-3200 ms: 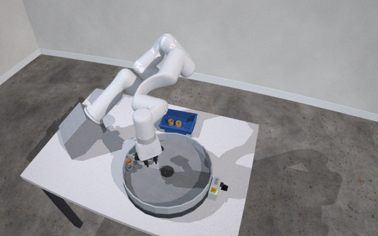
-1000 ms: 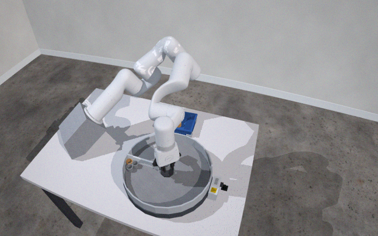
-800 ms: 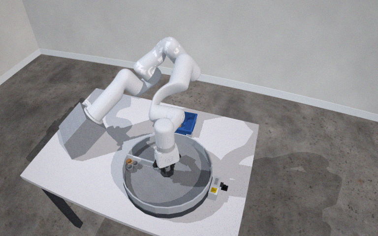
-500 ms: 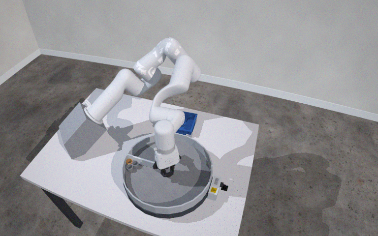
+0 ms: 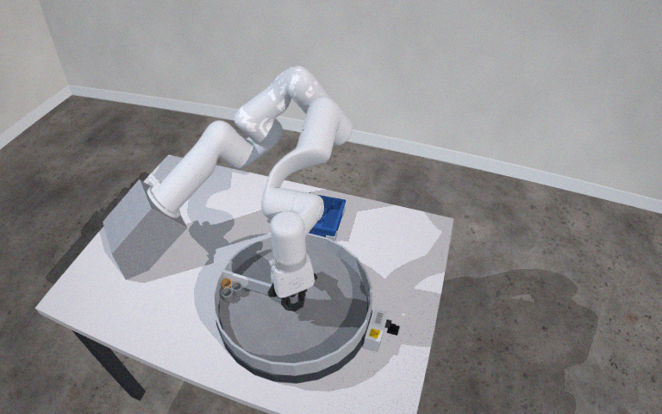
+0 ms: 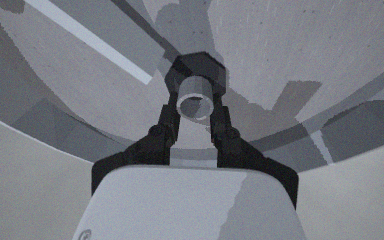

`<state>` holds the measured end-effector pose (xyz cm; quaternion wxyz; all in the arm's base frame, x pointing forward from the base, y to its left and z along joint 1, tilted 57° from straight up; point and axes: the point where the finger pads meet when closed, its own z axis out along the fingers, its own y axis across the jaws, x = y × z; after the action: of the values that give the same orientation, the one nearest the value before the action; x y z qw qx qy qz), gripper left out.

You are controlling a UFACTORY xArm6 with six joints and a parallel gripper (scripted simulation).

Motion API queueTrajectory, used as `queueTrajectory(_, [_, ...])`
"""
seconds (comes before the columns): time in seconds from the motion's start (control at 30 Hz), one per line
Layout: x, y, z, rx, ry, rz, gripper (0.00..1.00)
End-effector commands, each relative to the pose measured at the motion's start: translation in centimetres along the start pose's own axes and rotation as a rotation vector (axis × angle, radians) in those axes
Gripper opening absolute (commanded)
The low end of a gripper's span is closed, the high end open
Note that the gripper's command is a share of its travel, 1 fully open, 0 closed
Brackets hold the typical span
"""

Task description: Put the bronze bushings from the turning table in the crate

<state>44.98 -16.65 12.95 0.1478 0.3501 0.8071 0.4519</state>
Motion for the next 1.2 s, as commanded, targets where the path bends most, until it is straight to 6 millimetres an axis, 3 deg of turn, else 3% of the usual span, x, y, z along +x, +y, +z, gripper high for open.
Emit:
queueTrajectory(0.0, [-0.09, 0.03, -0.1, 0.0, -0.003, -0.001, 0.0])
queueTrajectory(1.17, [-0.09, 0.03, 0.46, 0.0, -0.003, -0.001, 0.0])
